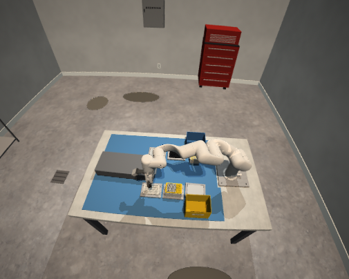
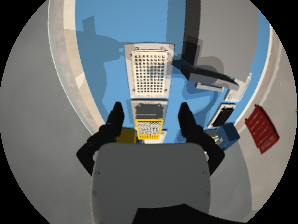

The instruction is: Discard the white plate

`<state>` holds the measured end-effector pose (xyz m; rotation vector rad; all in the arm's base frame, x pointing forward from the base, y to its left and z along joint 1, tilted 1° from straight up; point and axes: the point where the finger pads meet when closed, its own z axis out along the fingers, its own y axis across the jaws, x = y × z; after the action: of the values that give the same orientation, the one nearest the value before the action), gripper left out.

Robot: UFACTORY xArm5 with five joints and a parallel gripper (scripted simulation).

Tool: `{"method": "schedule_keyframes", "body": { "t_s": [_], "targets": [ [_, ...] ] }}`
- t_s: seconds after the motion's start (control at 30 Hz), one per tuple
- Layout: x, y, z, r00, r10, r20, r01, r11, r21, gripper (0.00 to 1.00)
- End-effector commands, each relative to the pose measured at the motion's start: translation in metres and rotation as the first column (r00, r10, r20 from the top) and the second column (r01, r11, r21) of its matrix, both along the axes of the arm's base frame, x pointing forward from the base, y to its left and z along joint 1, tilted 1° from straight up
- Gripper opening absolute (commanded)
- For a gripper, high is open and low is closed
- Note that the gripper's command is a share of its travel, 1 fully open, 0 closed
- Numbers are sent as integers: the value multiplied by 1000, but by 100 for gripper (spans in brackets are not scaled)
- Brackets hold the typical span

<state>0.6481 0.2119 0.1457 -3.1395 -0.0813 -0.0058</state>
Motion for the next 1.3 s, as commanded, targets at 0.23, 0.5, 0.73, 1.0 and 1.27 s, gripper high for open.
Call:
{"method": "schedule_keyframes", "body": {
  "t_s": [0.23, 0.5, 0.73, 1.0, 1.27],
  "targets": [
    [3, 1, 4, 1000, -1, -1, 1, 1000, 0, 100],
    [3, 1, -2, 1000, -1, -1, 1, 1000, 0, 100],
    [3, 1, -11, 1000, -1, -1, 1, 1000, 0, 100],
    [3, 1, -24, 1000, -1, -1, 1, 1000, 0, 100],
    [3, 1, -34, 1000, -1, -1, 1, 1000, 0, 100]
  ]
}}
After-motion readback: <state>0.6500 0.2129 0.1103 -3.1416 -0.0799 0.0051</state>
